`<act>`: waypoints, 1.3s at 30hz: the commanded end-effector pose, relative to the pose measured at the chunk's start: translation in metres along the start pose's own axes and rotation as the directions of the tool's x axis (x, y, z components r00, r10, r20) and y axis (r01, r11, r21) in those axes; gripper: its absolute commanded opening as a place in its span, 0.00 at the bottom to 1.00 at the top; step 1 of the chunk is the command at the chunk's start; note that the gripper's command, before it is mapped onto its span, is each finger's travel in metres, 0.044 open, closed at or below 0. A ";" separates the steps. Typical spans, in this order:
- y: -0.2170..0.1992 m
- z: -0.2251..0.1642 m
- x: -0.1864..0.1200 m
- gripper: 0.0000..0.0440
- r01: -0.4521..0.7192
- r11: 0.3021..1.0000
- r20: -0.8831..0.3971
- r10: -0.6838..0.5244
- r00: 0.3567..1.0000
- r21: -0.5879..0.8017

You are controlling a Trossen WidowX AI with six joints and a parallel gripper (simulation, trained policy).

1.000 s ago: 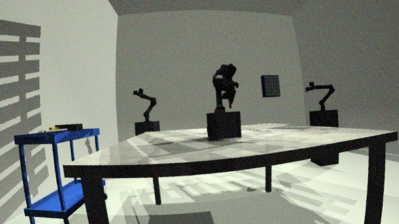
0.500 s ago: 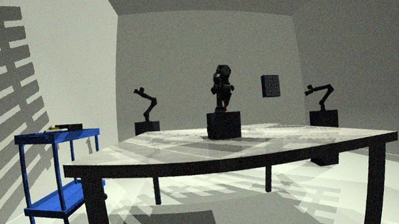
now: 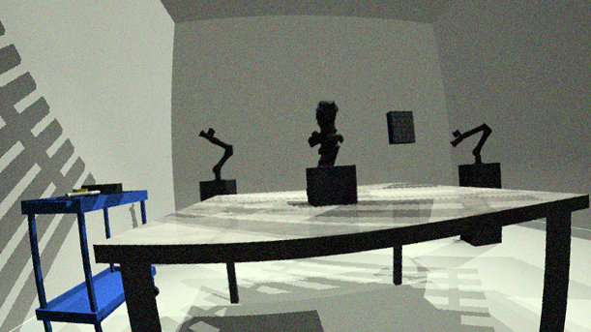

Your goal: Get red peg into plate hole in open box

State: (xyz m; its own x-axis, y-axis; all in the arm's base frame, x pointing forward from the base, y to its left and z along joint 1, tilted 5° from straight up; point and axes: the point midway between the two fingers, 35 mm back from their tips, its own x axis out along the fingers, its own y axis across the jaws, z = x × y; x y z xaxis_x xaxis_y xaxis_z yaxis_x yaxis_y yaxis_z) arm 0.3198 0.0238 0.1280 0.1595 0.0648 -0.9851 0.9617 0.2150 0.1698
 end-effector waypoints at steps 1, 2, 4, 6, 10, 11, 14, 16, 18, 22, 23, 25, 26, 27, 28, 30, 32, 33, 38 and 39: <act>0.000 0.001 0.015 0.00 0.023 1.000 -0.021 -0.023 1.000 -0.008; 0.000 0.001 0.018 0.01 0.025 1.000 -0.024 -0.026 0.999 -0.009; 0.002 0.002 0.023 0.01 0.028 1.000 -0.031 -0.028 0.999 -0.013; 0.003 0.002 0.028 0.00 0.029 0.999 -0.037 -0.029 0.999 -0.017; 0.007 0.004 0.037 0.00 0.028 0.999 -0.044 -0.029 0.999 -0.031; 0.007 0.004 0.040 0.00 0.029 0.999 -0.045 -0.031 0.999 -0.035; 0.008 0.004 0.049 0.00 0.034 0.998 -0.049 -0.037 0.998 -0.050; 0.009 0.005 0.055 0.00 0.037 0.998 -0.051 -0.040 0.998 -0.060; 0.010 0.005 0.060 0.00 0.041 0.997 -0.051 -0.044 0.998 -0.068; 0.010 0.007 0.069 0.00 0.050 0.995 -0.042 -0.054 0.998 -0.082; 0.010 0.007 0.070 0.03 0.057 0.995 -0.039 -0.060 0.997 -0.085; 0.010 0.008 0.073 0.10 0.066 0.994 -0.035 -0.069 0.997 -0.091; 0.010 0.009 0.074 0.14 0.069 0.993 -0.034 -0.073 0.997 -0.095; 0.011 0.009 0.075 0.18 0.072 0.993 -0.033 -0.076 0.997 -0.098; 0.011 0.009 0.076 0.22 0.076 0.992 -0.034 -0.080 0.996 -0.101; 0.010 0.007 0.077 0.24 0.081 0.991 -0.042 -0.086 0.995 -0.106; 0.010 0.005 0.077 0.23 0.087 0.991 -0.056 -0.093 0.994 -0.105; 0.009 0.004 0.077 0.22 0.090 0.991 -0.064 -0.097 0.993 -0.104; 0.009 -0.004 0.073 0.20 0.103 0.990 -0.114 -0.113 0.987 -0.093; 0.009 -0.006 0.072 0.19 0.104 0.990 -0.123 -0.115 0.986 -0.091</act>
State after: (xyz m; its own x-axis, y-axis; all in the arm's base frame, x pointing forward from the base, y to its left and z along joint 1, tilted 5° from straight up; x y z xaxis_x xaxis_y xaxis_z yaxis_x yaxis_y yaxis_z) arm 0.3396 0.0308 0.0595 0.0415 0.1313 -0.9905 0.9454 0.3157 0.0814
